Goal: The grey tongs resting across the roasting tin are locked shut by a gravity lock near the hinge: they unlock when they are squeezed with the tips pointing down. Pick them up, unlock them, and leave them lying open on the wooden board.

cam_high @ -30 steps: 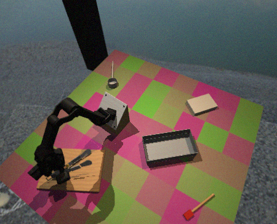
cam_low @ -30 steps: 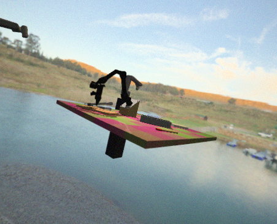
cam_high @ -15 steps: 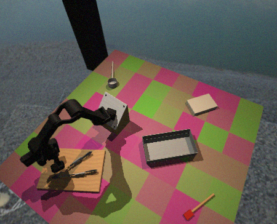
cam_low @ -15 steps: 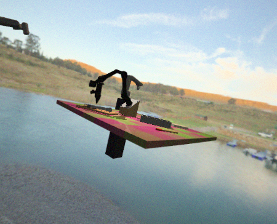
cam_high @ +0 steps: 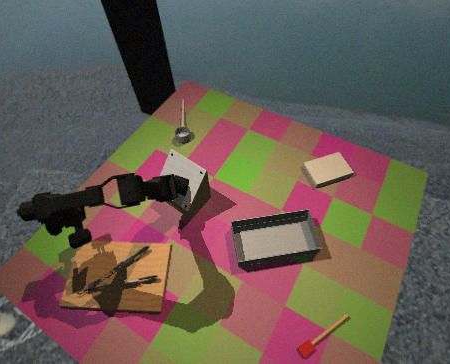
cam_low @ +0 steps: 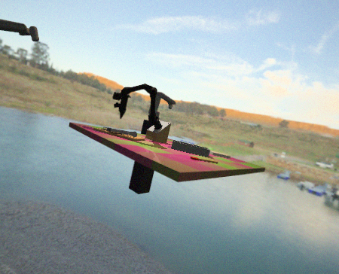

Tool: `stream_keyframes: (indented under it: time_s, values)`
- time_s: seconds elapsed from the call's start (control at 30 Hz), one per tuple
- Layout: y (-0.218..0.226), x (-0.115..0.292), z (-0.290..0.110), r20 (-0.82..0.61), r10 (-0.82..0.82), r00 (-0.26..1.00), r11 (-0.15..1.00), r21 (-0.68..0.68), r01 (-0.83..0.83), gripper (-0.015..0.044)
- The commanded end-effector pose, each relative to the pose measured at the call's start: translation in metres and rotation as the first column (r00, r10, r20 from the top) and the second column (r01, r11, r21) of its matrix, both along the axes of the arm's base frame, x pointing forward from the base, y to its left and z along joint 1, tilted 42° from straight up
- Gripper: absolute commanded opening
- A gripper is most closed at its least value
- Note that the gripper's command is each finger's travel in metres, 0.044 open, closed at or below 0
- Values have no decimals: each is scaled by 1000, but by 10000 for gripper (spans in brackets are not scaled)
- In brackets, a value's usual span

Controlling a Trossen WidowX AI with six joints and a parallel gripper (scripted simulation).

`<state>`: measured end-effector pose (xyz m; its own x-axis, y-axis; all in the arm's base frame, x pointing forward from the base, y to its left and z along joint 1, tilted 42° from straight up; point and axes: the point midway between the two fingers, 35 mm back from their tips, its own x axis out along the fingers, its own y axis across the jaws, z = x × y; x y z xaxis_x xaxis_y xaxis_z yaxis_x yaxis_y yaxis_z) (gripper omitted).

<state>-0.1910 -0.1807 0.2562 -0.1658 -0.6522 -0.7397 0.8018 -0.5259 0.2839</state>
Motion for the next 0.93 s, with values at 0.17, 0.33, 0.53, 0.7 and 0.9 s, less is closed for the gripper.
stream_keyframes:
  time_s: [0.17, 0.33, 0.53, 0.7, 0.9]
  values:
    - [20, 10, 27, -5, -4, 1000, 1000, 3, 4, 440]
    - [20, 10, 27, -5, -4, 1000, 1000, 3, 4, 440]
    - [20, 10, 27, -5, -4, 1000, 1000, 3, 4, 440]
    - [20, 10, 27, -5, -4, 1000, 1000, 3, 4, 440]
    - [20, 10, 27, -5, -4, 1000, 1000, 3, 4, 440]
